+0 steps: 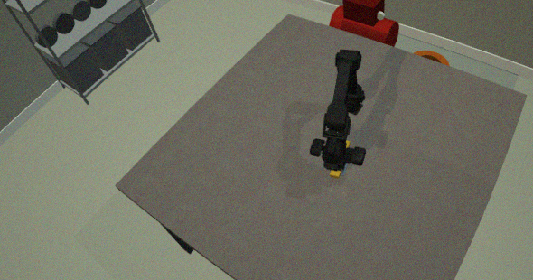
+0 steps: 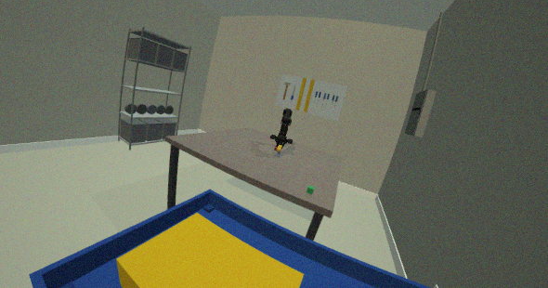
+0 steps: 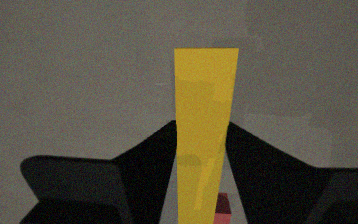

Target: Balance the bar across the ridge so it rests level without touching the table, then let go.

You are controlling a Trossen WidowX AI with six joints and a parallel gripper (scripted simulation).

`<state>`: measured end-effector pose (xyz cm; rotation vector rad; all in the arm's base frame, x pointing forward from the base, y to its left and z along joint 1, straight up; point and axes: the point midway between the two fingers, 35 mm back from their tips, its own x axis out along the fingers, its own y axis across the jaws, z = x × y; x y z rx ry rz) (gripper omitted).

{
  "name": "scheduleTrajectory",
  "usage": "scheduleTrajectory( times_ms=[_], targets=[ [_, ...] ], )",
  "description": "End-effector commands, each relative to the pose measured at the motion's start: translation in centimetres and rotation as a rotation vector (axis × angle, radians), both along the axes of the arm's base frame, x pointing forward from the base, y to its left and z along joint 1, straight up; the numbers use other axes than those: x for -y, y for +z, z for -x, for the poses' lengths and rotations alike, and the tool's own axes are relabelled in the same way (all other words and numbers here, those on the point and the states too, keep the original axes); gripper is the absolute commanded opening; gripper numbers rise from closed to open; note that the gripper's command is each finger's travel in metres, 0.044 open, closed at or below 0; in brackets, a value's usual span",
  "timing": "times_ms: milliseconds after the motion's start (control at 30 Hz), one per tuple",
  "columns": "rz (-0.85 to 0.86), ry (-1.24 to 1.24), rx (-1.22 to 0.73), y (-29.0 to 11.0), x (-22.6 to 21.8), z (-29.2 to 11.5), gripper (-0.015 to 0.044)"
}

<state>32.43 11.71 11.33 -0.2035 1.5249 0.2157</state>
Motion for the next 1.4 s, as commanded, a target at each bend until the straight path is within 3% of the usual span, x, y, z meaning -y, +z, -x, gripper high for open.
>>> scheduleTrajectory(
  times_ms=[0,900,1100,1367],
  targets=[
    [0.000,0.000,0.000,-0.01,0.00,0.00,0.0000],
    [0.000,0.000,0.000,-0.01,0.00,0.00,0.0000],
    [0.000,0.000,0.000,-0.01,0.00,0.00,0.0157],
    [0.000,0.000,0.000,-0.01,0.00,0.00,0.0167]
  ],
)
